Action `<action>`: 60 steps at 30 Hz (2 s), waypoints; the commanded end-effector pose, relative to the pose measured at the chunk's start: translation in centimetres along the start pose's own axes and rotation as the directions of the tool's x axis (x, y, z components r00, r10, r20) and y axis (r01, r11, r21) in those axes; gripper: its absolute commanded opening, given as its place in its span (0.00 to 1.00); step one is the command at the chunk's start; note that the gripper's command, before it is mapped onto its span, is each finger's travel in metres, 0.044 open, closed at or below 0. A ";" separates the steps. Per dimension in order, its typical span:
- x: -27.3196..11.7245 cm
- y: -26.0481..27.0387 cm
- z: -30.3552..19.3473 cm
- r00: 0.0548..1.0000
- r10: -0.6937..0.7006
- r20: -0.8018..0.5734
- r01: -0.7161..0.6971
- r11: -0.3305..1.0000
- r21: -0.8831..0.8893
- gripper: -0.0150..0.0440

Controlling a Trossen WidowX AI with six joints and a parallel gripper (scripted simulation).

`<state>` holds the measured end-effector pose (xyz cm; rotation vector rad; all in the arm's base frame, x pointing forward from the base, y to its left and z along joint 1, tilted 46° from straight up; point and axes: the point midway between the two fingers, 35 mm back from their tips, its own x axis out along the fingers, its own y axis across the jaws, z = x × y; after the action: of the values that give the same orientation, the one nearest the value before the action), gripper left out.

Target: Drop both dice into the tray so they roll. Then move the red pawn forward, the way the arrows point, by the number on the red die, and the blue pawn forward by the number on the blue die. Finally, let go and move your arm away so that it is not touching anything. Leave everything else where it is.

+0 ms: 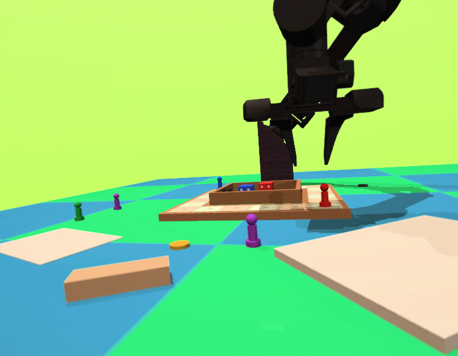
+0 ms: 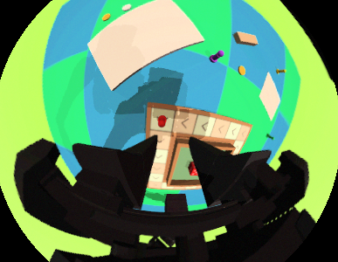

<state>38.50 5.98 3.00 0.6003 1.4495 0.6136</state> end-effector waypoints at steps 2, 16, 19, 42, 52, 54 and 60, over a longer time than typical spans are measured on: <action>-0.4 1.6 0.7 1.000 0.012 0.017 -0.010 0.989 -0.146 0.59; 1.3 1.7 0.9 1.000 0.013 0.018 -0.010 0.989 -0.146 0.59; 1.8 1.7 0.9 1.000 0.013 0.018 -0.010 0.989 -0.146 0.59; 5.2 1.8 0.9 1.000 0.015 0.017 -0.012 0.989 -0.146 0.55; 5.2 1.8 0.9 1.000 0.015 0.017 -0.012 0.989 -0.146 0.30; 5.2 1.8 0.9 1.000 0.015 0.017 -0.012 0.989 -0.146 0.28; 4.1 1.7 1.1 1.000 0.012 0.018 -0.009 0.989 -0.146 0.25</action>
<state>39.45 10.86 0.73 0.4965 1.3759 0.7168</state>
